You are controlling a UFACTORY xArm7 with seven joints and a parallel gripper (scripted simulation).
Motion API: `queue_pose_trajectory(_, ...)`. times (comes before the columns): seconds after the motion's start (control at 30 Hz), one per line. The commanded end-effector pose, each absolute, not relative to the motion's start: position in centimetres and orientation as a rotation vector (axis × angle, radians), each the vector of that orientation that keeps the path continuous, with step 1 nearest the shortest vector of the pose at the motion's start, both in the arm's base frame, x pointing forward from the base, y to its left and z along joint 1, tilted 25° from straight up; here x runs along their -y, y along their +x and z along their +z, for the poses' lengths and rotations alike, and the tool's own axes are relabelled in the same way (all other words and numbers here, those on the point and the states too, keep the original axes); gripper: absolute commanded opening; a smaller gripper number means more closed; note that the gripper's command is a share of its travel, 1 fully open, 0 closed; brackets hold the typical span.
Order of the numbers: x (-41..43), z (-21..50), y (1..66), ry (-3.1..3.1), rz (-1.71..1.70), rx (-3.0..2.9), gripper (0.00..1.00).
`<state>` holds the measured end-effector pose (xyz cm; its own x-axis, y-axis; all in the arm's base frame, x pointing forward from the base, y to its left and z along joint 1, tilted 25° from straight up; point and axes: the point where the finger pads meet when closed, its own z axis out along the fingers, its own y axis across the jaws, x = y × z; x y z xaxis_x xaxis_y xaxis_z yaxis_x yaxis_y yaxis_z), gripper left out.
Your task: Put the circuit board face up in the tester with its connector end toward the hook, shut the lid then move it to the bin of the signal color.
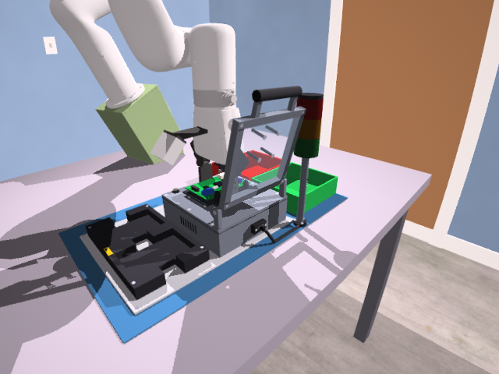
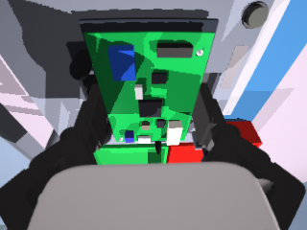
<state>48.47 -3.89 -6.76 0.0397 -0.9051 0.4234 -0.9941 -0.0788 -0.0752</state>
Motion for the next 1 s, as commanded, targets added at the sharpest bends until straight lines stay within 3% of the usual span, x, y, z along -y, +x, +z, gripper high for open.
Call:
queue_pose_trajectory(0.0, 3.75, -6.61, 48.70, 2.081, 0.544, 1.953, 0.79)
queue_pose_trajectory(0.77, 3.88, -6.88, 48.74, 2.081, 0.544, 1.953, 0.79)
queue_pose_trajectory(0.8, 3.88, -6.88, 48.74, 2.081, 0.544, 1.953, 1.00)
queue_pose_trajectory(0.97, 3.88, -6.88, 48.74, 2.081, 0.544, 1.953, 1.00)
